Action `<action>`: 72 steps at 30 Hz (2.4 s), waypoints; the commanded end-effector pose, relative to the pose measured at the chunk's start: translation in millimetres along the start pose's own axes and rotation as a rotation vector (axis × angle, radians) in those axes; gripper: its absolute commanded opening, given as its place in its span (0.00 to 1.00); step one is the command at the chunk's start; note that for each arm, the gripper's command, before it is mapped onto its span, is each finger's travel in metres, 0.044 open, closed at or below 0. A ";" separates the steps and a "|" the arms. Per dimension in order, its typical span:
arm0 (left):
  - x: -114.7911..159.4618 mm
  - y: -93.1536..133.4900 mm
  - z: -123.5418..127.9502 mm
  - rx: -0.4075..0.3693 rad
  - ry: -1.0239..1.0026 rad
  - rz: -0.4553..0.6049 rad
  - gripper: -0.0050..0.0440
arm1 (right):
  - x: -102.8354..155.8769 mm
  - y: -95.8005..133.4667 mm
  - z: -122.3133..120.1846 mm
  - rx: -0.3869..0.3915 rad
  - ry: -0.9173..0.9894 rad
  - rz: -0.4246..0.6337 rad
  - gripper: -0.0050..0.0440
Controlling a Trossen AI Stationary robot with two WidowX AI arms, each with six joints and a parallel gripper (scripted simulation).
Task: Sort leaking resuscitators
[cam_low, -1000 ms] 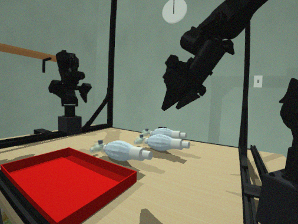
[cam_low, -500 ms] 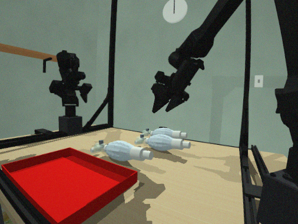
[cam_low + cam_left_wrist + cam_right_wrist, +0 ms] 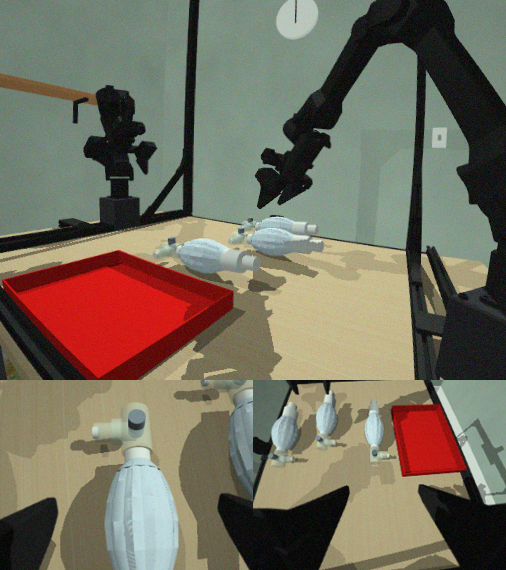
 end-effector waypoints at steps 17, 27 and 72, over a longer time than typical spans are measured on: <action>0.6 -5.6 -4.0 -0.004 -0.003 0.003 1.00 | -75.3 -87.0 55.9 0.014 -0.014 0.054 0.94; 0.2 -5.9 -4.4 -0.005 -0.003 0.002 1.00 | -91.5 -139.7 112.7 0.019 -0.017 0.058 0.94; 27.7 -57.1 -12.7 -0.001 0.004 -0.009 1.00 | -55.1 -247.4 206.0 0.019 -0.034 0.015 0.94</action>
Point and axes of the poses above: on each arm, the point midway between the two fingers, 35 mm back from their tips, its own y axis back along the fingers, its own z axis across the jaws, x = y × z, the point moved 10 cm from there along y, back along the fingers, and after that the axes turned 9 degrees about -y, right-handed, at the moved point
